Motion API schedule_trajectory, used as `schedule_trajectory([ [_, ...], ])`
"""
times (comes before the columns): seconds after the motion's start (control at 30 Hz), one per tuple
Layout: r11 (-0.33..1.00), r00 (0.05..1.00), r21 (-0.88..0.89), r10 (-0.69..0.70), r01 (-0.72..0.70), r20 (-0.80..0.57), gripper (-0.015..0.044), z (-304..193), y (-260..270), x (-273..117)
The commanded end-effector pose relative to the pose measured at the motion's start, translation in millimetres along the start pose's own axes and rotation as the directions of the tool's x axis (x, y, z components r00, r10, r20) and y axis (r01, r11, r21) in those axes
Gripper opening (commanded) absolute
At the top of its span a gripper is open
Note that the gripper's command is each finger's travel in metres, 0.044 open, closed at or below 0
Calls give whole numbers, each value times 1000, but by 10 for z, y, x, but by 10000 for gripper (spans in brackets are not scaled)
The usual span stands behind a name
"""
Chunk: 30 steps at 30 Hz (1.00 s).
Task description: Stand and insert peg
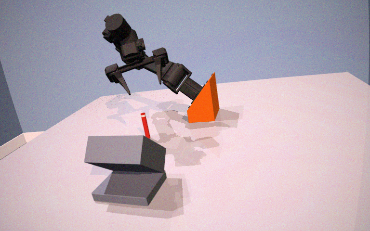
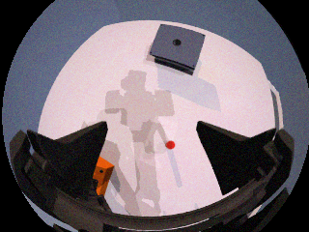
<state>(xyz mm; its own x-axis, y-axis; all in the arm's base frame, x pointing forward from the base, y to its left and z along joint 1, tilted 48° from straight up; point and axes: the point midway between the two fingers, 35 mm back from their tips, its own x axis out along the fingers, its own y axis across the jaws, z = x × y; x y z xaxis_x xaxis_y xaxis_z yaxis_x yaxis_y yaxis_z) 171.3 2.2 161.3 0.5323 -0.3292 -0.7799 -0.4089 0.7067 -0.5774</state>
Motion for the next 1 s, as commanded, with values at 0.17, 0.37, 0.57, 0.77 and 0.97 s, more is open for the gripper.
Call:
schedule_trajectory([
  [0.17,998,960,43,-33,46,-277,440,-82,-72,97],
  [0.37,993,888,43,-76,107,-454,440,-117,-132,150],
  [0.57,984,790,14,-133,177,-598,440,-121,-199,199],
  [0.77,983,779,9,-140,184,-612,440,-119,-207,205],
  [0.97,984,779,2,-140,179,-611,440,-167,-219,269],
])
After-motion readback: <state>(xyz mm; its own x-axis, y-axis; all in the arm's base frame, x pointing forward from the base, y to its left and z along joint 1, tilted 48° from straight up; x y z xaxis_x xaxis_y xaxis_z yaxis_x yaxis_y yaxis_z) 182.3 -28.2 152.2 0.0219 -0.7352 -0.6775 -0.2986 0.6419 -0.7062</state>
